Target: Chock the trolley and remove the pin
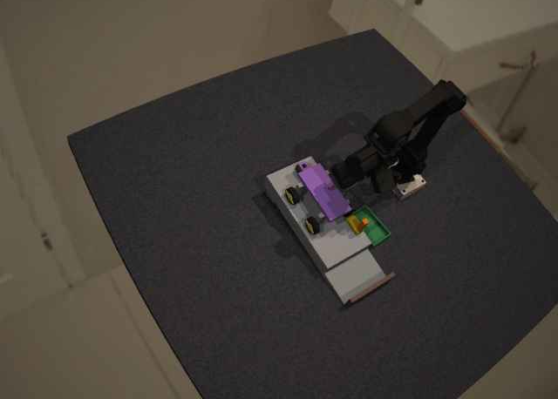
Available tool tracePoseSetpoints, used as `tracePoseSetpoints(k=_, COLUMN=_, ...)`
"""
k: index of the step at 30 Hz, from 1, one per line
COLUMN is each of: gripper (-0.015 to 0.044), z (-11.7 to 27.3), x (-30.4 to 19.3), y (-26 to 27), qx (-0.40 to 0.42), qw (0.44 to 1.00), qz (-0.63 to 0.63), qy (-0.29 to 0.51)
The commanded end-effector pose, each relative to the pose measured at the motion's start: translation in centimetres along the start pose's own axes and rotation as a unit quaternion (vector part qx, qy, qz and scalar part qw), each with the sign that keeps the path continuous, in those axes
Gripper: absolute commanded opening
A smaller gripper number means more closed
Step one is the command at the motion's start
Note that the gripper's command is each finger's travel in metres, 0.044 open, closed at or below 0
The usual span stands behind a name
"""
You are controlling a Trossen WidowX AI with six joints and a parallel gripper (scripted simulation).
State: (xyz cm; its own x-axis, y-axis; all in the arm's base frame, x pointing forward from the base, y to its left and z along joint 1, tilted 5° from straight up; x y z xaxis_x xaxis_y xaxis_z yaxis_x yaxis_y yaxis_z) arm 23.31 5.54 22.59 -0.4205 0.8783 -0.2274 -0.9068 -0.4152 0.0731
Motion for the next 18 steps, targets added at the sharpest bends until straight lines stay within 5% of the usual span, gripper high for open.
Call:
tracePoseSetpoints(k=1, gripper=0.0, z=0.2, x=1.5, y=-0.3, qx=0.001, qw=1.0, qz=-0.002, qy=-0.002)
tracePoseSetpoints(k=18, gripper=0.0, z=1.1, x=7.8, y=-1.4, qx=0.0, qw=1.0, qz=-0.002, qy=-0.006)
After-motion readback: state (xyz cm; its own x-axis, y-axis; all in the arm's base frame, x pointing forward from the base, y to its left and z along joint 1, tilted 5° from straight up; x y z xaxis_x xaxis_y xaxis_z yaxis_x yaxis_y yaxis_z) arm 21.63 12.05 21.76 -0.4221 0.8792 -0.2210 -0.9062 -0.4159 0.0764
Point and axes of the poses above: the point midway between the two fingers, 35 mm back from their tips, its own z axis back along the fingers, its own y axis across the jaws, x = y × z, the point moved 8 cm from there along z, back along the fingers, and after that the axes turned 13 degrees about z, right-handed, at the moved point
